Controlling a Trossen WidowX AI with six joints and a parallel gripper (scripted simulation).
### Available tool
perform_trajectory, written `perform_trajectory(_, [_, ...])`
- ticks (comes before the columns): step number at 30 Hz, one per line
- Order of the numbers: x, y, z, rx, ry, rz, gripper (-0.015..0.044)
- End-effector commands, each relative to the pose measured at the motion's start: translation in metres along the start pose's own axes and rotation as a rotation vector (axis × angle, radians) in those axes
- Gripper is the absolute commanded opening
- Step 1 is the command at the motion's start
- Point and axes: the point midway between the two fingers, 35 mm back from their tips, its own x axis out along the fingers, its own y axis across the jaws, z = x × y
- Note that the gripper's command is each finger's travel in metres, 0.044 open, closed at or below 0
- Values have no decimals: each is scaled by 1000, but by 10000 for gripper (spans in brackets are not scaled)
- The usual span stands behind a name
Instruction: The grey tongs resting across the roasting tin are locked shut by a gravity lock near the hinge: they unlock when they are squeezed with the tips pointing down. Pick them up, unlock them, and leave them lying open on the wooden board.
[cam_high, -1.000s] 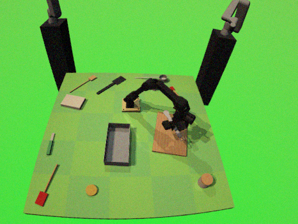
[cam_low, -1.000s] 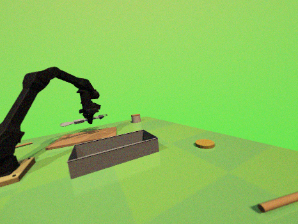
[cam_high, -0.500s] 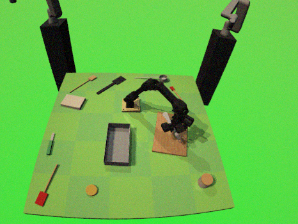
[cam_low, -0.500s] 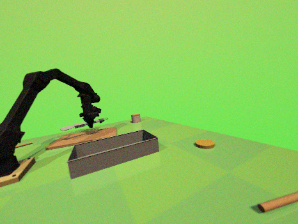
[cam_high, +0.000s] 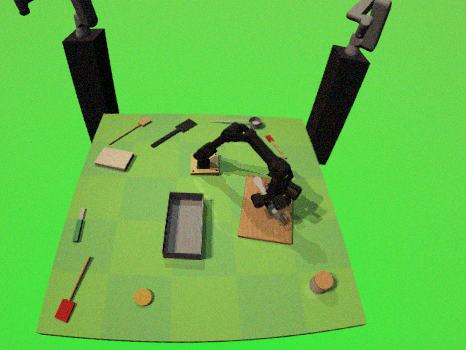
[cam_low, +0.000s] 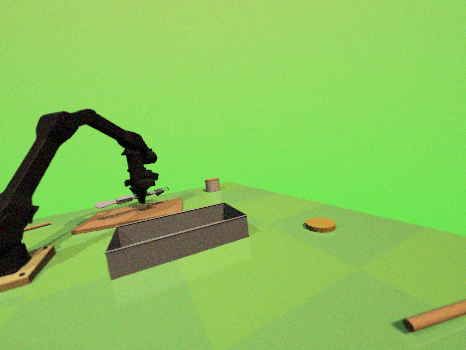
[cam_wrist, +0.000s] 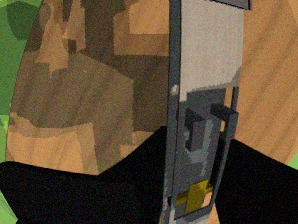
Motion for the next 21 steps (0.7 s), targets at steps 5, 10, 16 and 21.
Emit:
perform_trajectory(5, [0,0,0,0,0,0,86])
perform_trajectory(10, [0,0,0,0,0,0,217])
perform_trajectory(16, [0,0,0,0,0,0,375])
perform_trajectory(21, [-2,-2,1,0,0,0,440])
